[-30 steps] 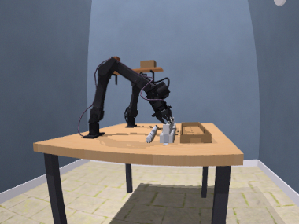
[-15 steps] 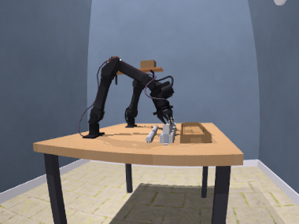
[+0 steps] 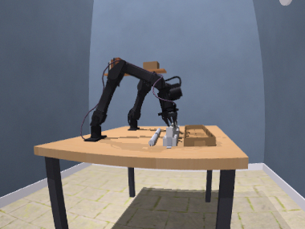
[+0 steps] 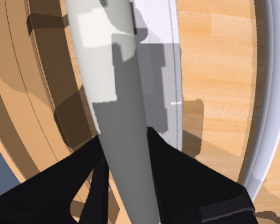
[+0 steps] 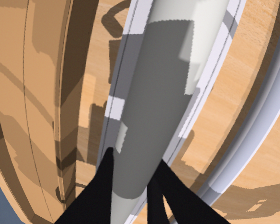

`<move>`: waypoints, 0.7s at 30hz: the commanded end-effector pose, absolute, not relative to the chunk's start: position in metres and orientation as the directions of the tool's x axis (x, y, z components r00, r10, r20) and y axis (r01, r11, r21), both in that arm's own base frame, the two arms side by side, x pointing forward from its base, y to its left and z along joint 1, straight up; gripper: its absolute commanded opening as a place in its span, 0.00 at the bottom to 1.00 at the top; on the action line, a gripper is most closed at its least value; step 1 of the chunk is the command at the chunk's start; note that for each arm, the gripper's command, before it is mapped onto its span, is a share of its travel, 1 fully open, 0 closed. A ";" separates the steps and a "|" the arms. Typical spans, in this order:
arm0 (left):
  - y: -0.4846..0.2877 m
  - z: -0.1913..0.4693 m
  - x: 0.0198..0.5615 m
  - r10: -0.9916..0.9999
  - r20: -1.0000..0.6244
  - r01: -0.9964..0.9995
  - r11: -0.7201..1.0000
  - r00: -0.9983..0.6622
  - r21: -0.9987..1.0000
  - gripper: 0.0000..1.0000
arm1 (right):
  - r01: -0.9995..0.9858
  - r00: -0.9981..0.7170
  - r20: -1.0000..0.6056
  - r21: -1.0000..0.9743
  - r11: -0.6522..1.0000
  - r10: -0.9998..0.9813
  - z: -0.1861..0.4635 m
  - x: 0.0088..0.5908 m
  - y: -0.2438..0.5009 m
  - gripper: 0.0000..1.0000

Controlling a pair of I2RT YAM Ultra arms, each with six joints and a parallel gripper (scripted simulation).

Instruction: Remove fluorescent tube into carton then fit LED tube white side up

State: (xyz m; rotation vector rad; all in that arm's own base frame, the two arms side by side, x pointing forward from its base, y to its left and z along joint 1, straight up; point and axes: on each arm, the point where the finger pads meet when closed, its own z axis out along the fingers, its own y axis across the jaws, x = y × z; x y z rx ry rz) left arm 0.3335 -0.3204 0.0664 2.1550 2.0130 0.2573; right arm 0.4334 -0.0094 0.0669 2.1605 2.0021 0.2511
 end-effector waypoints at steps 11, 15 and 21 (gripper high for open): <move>-0.324 0.075 0.337 0.997 -0.023 0.986 -0.066 0.071 0.153 0.11 | 0.980 0.073 0.012 0.187 -0.074 0.997 0.078 0.442 -0.010 0.11; -0.325 0.076 0.339 0.997 -0.027 0.988 -0.066 0.070 0.137 0.11 | 0.982 0.075 0.013 0.173 -0.076 0.997 0.079 0.444 -0.011 0.11; -0.325 0.076 0.341 0.997 -0.031 0.990 -0.062 0.067 0.126 0.11 | 0.985 0.079 0.013 0.153 -0.081 0.997 0.077 0.444 -0.014 0.11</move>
